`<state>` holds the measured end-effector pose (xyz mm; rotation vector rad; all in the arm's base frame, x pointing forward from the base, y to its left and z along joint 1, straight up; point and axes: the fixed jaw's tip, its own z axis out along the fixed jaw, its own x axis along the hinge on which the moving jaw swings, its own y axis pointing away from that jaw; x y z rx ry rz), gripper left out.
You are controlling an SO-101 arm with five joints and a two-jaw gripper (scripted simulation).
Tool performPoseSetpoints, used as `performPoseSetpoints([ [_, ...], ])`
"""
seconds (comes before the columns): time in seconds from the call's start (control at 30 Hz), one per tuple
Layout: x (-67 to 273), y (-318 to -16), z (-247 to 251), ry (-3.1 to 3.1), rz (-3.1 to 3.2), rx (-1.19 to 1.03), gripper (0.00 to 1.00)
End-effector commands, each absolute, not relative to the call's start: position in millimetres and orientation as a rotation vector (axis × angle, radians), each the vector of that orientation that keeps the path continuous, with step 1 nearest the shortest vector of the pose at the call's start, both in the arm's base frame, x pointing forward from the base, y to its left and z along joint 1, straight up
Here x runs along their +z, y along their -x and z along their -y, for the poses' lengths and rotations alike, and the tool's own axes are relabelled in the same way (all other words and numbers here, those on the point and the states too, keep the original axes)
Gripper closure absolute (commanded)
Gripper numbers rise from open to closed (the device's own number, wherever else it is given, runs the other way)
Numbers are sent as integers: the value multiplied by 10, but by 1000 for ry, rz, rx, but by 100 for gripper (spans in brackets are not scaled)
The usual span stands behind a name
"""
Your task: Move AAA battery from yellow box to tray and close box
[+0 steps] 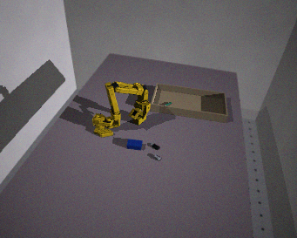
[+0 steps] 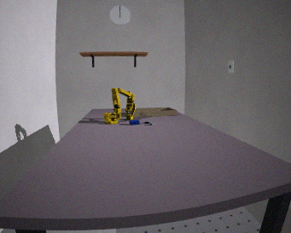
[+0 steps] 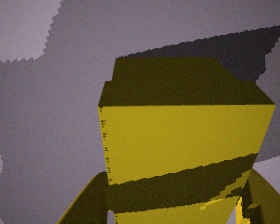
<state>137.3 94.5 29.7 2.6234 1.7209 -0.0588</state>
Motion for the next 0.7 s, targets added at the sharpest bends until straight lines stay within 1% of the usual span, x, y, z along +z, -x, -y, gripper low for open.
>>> performPoseSetpoints([
  [0.0, 336, -1413, -961, -2641, -1702, 0, 79],
  [0.67, 327, -1413, -961, -2641, -1702, 0, 79],
])
